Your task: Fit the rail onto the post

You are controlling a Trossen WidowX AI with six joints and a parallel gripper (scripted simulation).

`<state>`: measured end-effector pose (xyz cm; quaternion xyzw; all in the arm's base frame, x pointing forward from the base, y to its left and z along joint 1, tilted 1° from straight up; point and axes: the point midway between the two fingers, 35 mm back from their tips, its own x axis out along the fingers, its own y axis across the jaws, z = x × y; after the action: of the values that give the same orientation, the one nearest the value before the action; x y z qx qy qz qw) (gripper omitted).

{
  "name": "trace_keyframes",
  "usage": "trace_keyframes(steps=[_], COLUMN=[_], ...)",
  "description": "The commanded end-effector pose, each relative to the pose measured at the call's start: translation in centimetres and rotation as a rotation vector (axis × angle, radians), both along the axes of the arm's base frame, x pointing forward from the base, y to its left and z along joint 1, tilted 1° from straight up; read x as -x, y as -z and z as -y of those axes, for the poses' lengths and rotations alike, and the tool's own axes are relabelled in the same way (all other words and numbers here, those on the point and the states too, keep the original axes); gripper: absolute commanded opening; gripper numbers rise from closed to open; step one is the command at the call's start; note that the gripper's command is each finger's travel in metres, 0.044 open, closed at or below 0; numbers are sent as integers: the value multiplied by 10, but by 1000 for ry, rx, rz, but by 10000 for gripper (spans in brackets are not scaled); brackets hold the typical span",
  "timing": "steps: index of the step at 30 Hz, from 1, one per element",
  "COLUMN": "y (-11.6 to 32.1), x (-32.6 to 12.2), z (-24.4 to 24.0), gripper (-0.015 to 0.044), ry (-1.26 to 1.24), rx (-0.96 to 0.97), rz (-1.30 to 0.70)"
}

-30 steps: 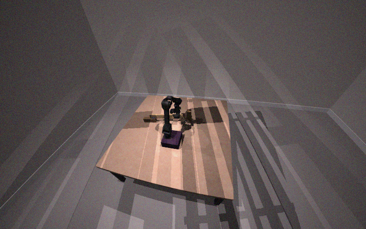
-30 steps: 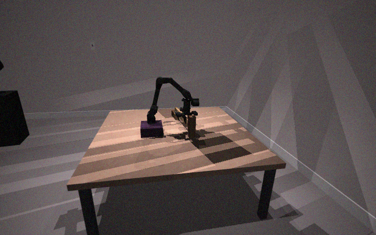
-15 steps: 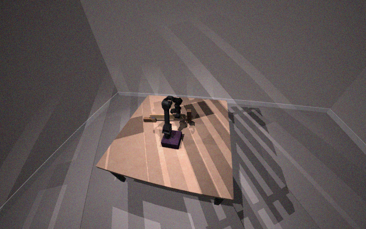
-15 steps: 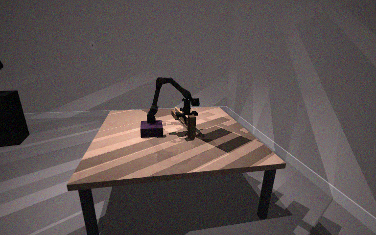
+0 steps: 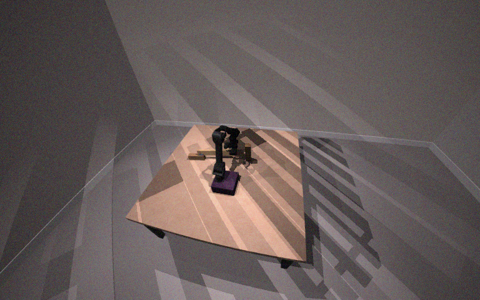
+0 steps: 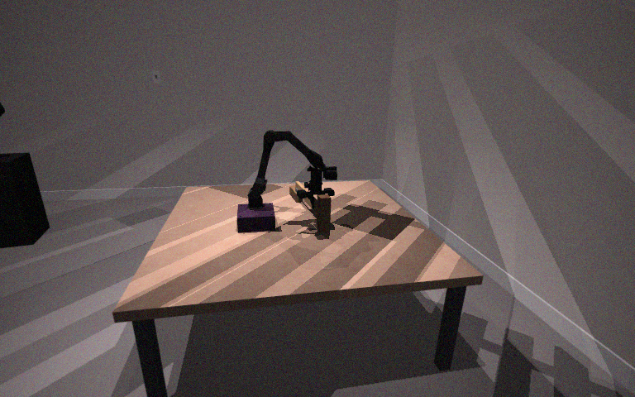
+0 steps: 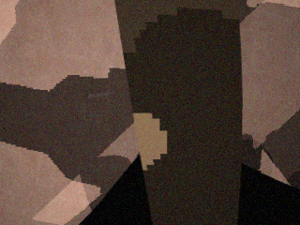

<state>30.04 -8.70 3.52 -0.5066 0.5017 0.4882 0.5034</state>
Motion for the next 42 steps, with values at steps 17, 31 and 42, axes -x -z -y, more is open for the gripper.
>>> trace_keyframes(steps=[17, 31, 42], y=[-2, -2, -2], x=[-2, -2, -2], z=[8, 12, 15], gripper=[0, 0, 0], ry=[-2, -2, -2], rx=[4, 5, 5], rz=[7, 7, 7])
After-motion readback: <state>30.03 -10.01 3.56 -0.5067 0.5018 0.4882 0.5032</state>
